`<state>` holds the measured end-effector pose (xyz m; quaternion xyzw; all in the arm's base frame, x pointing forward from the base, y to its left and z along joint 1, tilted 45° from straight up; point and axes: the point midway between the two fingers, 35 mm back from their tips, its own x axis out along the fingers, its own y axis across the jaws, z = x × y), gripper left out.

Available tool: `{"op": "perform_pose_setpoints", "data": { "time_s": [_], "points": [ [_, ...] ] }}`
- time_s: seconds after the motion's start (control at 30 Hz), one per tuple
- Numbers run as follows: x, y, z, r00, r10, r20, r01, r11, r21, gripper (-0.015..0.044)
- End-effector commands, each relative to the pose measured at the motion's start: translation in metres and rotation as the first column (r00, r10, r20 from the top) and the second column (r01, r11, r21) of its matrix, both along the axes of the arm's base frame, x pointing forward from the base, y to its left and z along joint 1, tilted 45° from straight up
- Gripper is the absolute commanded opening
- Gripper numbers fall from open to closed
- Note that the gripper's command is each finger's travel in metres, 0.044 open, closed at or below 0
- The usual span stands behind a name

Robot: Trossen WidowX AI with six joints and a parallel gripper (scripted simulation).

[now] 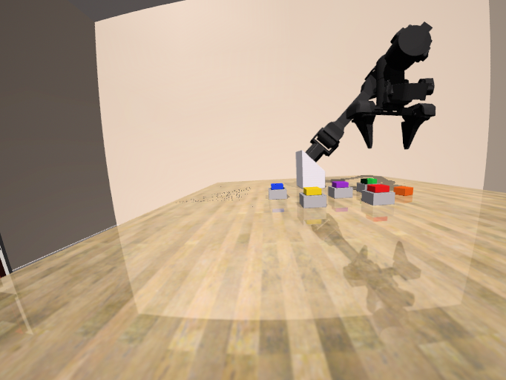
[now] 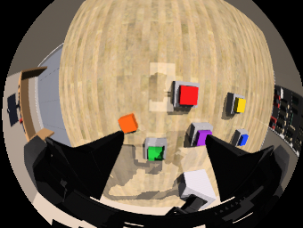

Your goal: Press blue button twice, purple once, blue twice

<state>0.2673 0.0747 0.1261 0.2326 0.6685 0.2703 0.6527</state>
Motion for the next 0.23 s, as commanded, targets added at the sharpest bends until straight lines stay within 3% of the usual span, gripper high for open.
{"op": "perform_pose_setpoints", "data": {
  "time_s": [0.0, 0.2],
  "points": [
    [-0.022, 0.033, 0.043, 1.000, 0.008, -0.004, -0.008, 0.999, 0.037, 0.0400],
    [-0.030, 0.043, 0.056, 1.000, 0.015, -0.005, -0.014, 0.999, 0.050, 0.0400]
  ]
}}
